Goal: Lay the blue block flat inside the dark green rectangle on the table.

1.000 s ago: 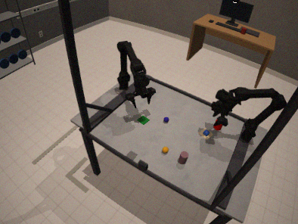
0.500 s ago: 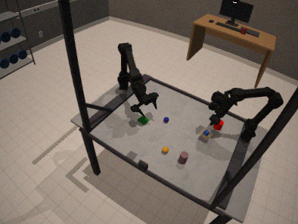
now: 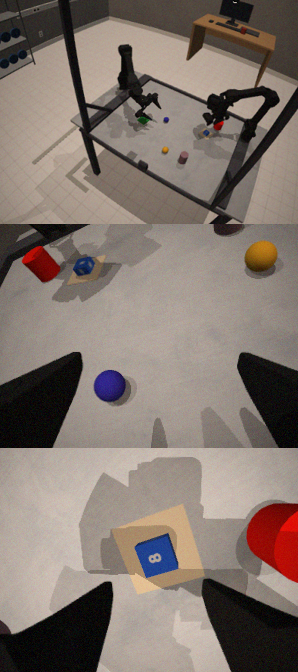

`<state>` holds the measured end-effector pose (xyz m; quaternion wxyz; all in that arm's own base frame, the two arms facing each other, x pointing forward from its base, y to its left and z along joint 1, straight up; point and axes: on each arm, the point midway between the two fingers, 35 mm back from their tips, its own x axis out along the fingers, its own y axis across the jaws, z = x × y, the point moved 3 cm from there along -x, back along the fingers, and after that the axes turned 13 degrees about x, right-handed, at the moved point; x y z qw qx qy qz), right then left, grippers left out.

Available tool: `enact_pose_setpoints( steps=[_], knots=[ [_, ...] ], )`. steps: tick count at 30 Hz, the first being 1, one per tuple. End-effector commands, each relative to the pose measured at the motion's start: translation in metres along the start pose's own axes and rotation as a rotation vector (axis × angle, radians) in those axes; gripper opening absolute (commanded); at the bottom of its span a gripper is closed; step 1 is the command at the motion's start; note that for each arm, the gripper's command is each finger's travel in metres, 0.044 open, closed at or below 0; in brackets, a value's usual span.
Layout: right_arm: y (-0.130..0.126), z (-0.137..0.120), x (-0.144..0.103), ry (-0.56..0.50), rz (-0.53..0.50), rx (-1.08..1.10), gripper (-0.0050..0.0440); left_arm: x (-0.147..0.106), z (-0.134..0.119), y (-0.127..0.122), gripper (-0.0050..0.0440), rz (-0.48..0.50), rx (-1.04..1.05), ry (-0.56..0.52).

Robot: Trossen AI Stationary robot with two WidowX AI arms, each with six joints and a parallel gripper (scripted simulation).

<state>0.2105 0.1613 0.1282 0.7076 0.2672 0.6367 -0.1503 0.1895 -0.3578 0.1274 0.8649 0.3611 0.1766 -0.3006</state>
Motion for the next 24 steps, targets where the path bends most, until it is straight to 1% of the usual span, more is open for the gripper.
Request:
enact_pose_setpoints(
  steps=[1,3,4,12,18,20,21,24],
  knots=[
    [0.007,0.002,0.002,-0.007,-0.01,0.167,0.026,0.001,0.007,0.002,0.044,0.085,-0.054,-0.077],
    [0.007,0.002,0.002,-0.007,-0.01,0.167,0.026,0.001,0.007,0.002,0.044,0.085,-0.054,-0.077],
    [0.008,0.002,0.003,-0.006,-0.016,0.209,0.026,0.0,0.013,0.004,0.044,0.109,-0.094,-0.121],
    [0.012,0.001,0.019,-0.01,-0.075,0.597,0.026,-0.002,0.005,0.007,0.044,0.266,-0.185,-0.184],
    [0.013,0.001,0.029,-0.024,-0.112,0.835,0.026,-0.007,0.002,0.01,0.044,0.353,-0.269,-0.234],
    [0.013,0.001,0.029,-0.024,-0.112,0.835,0.026,-0.007,0.002,0.01,0.044,0.353,-0.269,-0.234],
    [0.014,0.001,0.031,-0.028,-0.118,0.88,0.026,-0.01,0.005,0.013,0.044,0.37,-0.313,-0.266],
    [0.015,0.0,0.036,-0.041,-0.137,1.007,0.026,-0.013,0.003,0.015,0.044,0.407,-0.357,-0.286]
  ],
)
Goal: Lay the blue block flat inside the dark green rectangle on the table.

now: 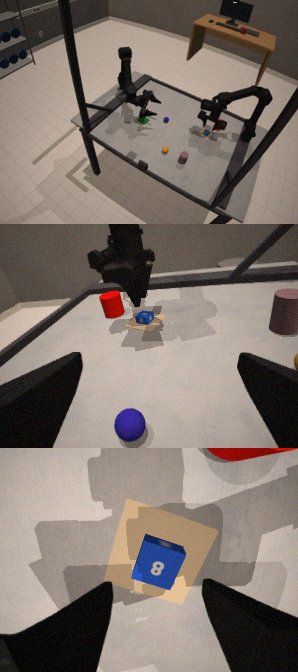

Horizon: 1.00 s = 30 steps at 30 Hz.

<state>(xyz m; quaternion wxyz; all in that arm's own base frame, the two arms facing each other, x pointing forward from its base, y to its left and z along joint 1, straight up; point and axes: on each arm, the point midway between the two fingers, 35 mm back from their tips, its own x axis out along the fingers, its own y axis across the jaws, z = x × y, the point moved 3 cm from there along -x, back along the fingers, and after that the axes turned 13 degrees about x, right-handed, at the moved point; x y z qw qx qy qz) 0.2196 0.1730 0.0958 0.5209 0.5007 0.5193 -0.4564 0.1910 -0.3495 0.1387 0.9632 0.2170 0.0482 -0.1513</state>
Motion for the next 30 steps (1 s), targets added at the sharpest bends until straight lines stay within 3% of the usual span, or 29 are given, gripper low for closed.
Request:
enact_pose_setpoints(
  steps=[1,9,30],
  knots=[
    [0.005,-0.004,0.002,-0.014,-0.003,0.16,0.026,-0.004,0.004,0.005,0.044,0.055,-0.077,-0.051],
    [0.006,-0.008,0.012,-0.039,-0.024,0.346,0.026,-0.007,0.015,0.012,0.044,0.092,-0.205,-0.112],
    [0.0,-0.003,0.035,-0.05,-0.038,0.348,0.026,-0.007,0.022,0.014,0.044,0.091,-0.224,-0.123]
  ],
)
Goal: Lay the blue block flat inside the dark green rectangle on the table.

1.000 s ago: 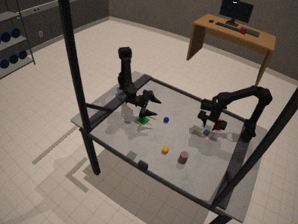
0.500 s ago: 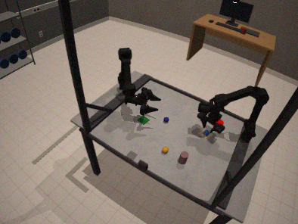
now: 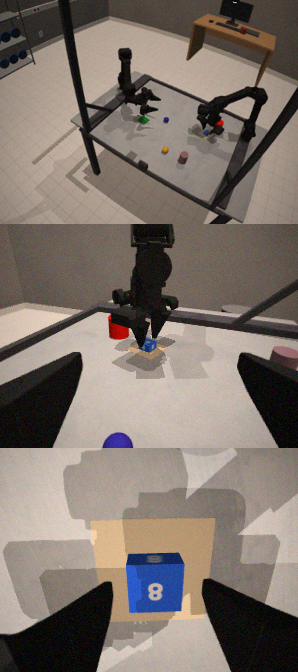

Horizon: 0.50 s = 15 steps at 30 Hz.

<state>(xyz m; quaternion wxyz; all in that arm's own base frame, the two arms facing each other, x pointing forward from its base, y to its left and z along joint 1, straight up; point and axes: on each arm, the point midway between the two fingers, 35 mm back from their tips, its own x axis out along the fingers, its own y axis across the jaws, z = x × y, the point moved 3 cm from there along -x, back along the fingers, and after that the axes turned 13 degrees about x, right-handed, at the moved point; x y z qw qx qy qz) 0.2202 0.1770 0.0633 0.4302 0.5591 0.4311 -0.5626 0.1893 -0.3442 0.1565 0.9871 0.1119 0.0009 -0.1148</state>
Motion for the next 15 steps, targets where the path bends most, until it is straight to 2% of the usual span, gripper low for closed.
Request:
enact_pose_setpoints(
  steps=[1,10,12,15],
  knots=[
    [0.001,0.0,0.004,0.002,0.006,0.004,0.026,0.0,0.009,0.001,0.044,0.003,-0.022,-0.012],
    [0.001,0.0,0.015,0.001,0.006,0.004,0.026,0.0,0.009,0.001,0.044,0.003,-0.022,-0.012],
    [0.003,-0.003,0.013,0.009,0.011,0.004,0.0221,0.0,0.009,0.001,0.044,0.003,-0.022,-0.012],
    [0.003,-0.003,0.012,0.011,0.013,0.004,0.0201,0.0,0.009,0.001,0.044,0.003,-0.022,-0.012]
  ],
)
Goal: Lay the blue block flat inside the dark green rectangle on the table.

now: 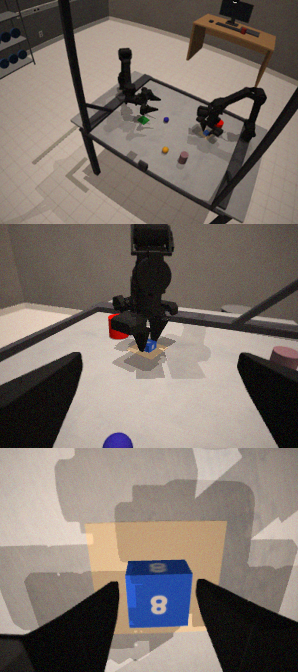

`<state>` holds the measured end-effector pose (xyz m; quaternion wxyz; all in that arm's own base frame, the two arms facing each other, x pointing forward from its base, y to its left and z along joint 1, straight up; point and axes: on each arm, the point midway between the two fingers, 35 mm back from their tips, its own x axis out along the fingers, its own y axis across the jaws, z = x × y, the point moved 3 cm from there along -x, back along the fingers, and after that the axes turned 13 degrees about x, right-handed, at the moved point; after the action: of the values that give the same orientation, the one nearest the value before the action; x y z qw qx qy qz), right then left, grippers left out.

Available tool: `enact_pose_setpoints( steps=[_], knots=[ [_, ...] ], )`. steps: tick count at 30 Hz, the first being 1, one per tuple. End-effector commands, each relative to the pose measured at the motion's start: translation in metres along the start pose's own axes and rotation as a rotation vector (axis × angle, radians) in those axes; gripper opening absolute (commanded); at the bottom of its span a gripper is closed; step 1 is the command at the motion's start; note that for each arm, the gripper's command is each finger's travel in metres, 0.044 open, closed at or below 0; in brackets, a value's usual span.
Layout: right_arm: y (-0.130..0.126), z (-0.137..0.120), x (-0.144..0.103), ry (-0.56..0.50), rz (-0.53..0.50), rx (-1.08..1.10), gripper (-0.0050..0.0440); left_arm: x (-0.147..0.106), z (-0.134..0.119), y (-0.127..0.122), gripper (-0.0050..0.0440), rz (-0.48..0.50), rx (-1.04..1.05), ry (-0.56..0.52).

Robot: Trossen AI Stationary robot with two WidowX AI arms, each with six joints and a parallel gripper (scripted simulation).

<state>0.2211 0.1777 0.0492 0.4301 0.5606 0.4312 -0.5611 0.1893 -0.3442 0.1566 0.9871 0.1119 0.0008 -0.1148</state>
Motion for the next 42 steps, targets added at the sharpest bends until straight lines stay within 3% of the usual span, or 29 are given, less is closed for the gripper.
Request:
enact_pose_setpoints(
  steps=[1,19,21,24,33,38,42],
  knots=[
    [0.002,-0.002,-0.002,0.007,0.01,0.004,0.0201,0.0,0.009,0.001,0.044,0.003,-0.022,-0.012],
    [0.0,0.0,-0.003,0.01,0.009,0.004,0.0107,0.0,0.009,0.001,0.044,0.003,-0.022,-0.012],
    [0.0,0.0,-0.003,0.012,0.011,0.004,0.0077,0.0,0.009,0.001,0.044,0.003,-0.022,-0.012],
    [0.003,-0.005,-0.018,0.032,0.025,0.003,0.0005,0.0,0.009,0.001,0.044,0.003,-0.022,-0.012],
    [0.002,-0.003,-0.079,0.032,0.026,0.003,-0.0003,0.0,0.009,0.001,0.044,0.003,-0.022,-0.012],
    [0.002,-0.003,-0.077,0.023,0.019,0.003,-0.0005,0.0,0.009,0.001,0.044,0.003,-0.022,-0.012],
    [0.002,-0.003,-0.078,0.023,0.019,0.003,-0.0027,0.01,0.014,0.015,0.044,0.009,-0.021,-0.011]
  ],
)
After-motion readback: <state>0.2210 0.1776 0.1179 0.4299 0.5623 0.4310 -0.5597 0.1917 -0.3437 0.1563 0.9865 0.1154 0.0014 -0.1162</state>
